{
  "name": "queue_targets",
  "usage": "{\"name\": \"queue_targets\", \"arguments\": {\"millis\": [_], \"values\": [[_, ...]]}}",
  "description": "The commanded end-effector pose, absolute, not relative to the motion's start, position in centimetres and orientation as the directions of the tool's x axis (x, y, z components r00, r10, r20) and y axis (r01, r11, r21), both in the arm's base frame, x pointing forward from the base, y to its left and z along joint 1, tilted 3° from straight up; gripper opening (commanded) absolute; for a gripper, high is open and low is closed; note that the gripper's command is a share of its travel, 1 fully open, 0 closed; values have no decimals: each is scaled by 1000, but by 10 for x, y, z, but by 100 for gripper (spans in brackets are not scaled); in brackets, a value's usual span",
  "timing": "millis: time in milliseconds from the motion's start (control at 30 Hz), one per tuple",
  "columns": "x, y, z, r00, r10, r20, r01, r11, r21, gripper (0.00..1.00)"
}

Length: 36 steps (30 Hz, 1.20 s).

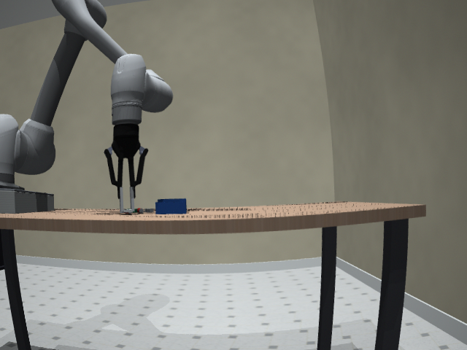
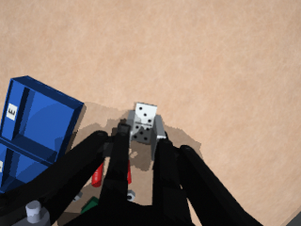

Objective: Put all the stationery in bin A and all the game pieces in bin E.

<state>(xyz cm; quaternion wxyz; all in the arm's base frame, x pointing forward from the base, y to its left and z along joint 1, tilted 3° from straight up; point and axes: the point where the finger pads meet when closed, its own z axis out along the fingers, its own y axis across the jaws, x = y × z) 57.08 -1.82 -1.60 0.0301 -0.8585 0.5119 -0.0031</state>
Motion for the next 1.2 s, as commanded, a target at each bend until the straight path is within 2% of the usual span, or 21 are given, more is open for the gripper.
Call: {"name": "queue_targets", "arguments": {"millis": [0,467,1033,1167], "values": [[570,-19,-3,476,-879,-26,-879,-474,-55,13],[569,-21,37,476,-879,-26,-879,-474,-55,13],[569,-21,36,476,-879,-26,-879,-474,-55,13],[588,-6,38,476,-879,-26,-879,-474,-55,13]]}}
